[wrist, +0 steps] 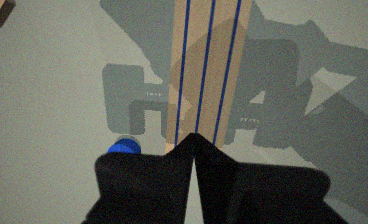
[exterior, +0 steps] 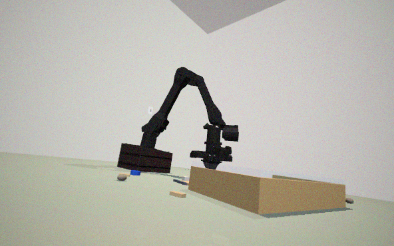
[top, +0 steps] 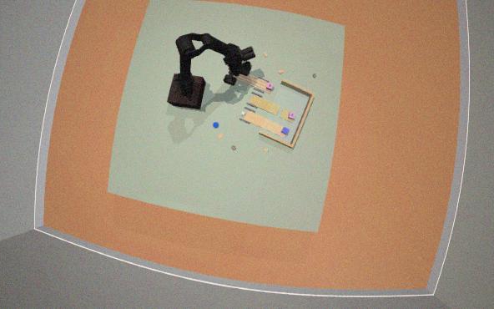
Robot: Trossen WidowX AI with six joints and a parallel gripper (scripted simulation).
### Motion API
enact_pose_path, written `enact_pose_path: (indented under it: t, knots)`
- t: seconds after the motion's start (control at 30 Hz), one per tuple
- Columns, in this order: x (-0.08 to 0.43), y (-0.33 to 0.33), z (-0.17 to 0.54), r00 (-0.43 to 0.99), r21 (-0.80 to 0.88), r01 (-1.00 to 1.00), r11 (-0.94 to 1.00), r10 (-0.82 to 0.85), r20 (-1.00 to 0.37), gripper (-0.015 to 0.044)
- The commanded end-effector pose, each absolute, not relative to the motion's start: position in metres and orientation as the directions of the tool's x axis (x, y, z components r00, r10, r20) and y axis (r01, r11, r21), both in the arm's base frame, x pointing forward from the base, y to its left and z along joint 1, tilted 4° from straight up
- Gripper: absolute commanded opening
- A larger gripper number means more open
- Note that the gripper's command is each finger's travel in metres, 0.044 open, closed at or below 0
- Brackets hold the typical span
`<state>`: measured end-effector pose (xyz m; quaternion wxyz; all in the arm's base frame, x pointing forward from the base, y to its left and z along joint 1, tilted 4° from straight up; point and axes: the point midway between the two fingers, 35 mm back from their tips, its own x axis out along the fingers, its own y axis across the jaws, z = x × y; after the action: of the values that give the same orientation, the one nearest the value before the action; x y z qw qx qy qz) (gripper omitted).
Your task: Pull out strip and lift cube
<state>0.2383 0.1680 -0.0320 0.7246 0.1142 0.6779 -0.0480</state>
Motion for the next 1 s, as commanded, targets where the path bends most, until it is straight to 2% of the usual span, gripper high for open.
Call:
enact_pose_path:
  t: [0.0,0.2,0.37,0.9,0.97]
  knots:
    - [0.230,0.167,-0.037,0.051,0.087,0.224,0.971,0.077,-0.996,0.0000]
    - [0.237,0.165,0.007,0.054,0.088,0.224,0.971,0.078,-0.996,0.0000]
    - [0.237,0.165,0.010,0.052,0.087,0.224,0.971,0.078,-0.996,0.0000]
    - [0.295,0.151,0.016,0.057,0.086,0.198,0.976,0.076,-0.995,0.0420]
    - [0.301,0.149,0.017,0.057,0.086,0.198,0.976,0.076,-0.995,0.0440]
